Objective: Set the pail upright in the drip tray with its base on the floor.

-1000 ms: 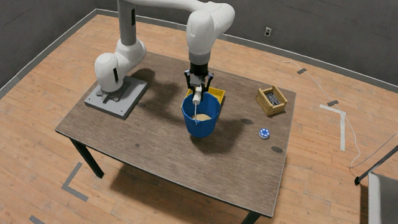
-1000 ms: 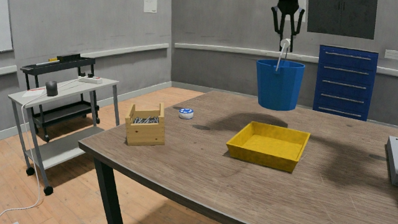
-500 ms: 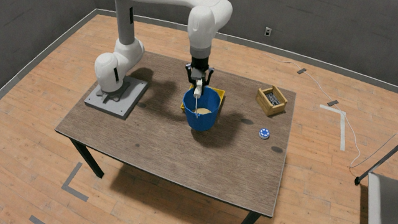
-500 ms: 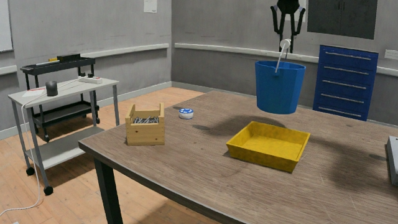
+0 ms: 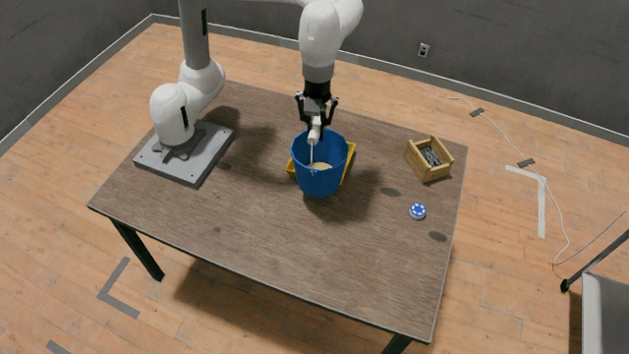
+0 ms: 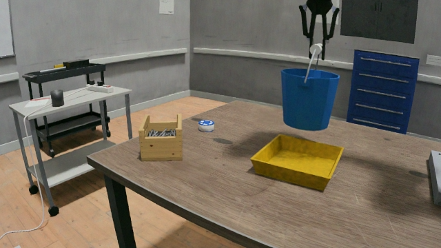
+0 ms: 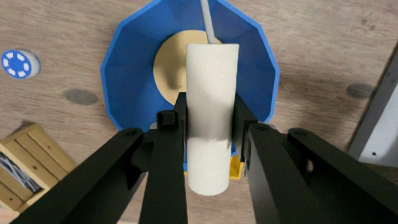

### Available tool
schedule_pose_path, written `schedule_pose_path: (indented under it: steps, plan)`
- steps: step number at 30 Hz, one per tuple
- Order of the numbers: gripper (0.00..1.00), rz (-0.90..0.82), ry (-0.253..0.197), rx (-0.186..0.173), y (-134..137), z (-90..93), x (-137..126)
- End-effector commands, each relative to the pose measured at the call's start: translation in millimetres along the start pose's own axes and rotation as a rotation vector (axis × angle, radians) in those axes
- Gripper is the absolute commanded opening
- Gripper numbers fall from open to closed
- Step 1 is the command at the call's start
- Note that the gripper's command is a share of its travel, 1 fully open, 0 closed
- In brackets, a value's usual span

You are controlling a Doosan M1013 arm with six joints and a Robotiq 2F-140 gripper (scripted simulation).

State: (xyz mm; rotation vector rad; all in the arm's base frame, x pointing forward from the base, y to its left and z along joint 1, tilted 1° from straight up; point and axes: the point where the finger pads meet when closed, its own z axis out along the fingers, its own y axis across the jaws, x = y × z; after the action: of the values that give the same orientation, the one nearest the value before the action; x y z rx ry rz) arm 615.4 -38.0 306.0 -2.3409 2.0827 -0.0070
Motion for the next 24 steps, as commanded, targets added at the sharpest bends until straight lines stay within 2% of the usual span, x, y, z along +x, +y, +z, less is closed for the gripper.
schedule_pose_path:
  steps: [1, 24]
  plan:
    - [0.10, 0.000, 0.000, 0.002, 1, -1.0, -12]
    - [0.10, 0.000, 0.000, 0.002, 8, -1.0, -72]
